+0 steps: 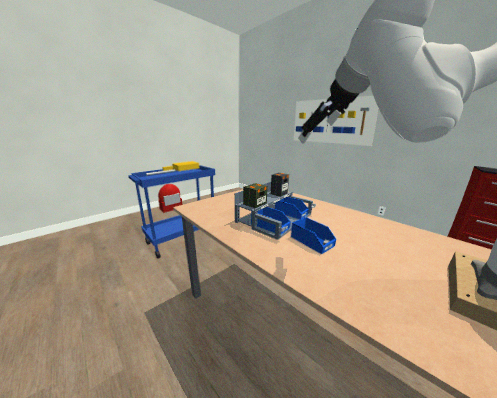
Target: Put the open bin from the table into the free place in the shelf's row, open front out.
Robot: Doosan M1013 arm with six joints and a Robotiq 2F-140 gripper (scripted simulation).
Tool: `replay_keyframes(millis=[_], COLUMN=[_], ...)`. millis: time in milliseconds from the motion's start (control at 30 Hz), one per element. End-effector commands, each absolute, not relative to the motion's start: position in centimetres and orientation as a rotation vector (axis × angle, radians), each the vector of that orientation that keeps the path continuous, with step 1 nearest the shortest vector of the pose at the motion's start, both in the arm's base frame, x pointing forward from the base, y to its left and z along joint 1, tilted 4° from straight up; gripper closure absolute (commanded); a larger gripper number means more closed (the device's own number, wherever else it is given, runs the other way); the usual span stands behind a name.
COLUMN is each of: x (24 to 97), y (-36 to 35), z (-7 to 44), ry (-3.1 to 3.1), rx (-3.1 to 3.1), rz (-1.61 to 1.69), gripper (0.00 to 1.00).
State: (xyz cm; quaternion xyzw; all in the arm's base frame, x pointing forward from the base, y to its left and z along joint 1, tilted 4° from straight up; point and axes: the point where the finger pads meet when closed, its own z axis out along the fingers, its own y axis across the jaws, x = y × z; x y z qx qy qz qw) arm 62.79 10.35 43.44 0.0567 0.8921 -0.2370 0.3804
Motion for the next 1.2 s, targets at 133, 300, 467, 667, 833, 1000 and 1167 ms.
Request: replay_keyframes(millis=[133, 300, 467, 667, 833, 1000, 1167], x=[59.0, 57.0, 55.2, 52.6, 50.6, 49.5, 47.8], y=[10.4, 10.4, 10.5, 10.5, 10.6, 10.7, 10.7], z=[43.0, 42.8, 42.4, 41.9, 41.4, 41.1, 40.7], ry=[2.300, 2.312, 2.322, 2.336, 2.346, 2.351, 2.359], rx=[0.199, 0.226, 0.253, 0.290, 0.318, 0.334, 0.358], rz=[-0.517, -0.472, -0.428, -0.365, -0.316, -0.288, -0.245], gripper=[0.00, 0.00, 0.00, 0.00, 0.00, 0.00, 0.00])
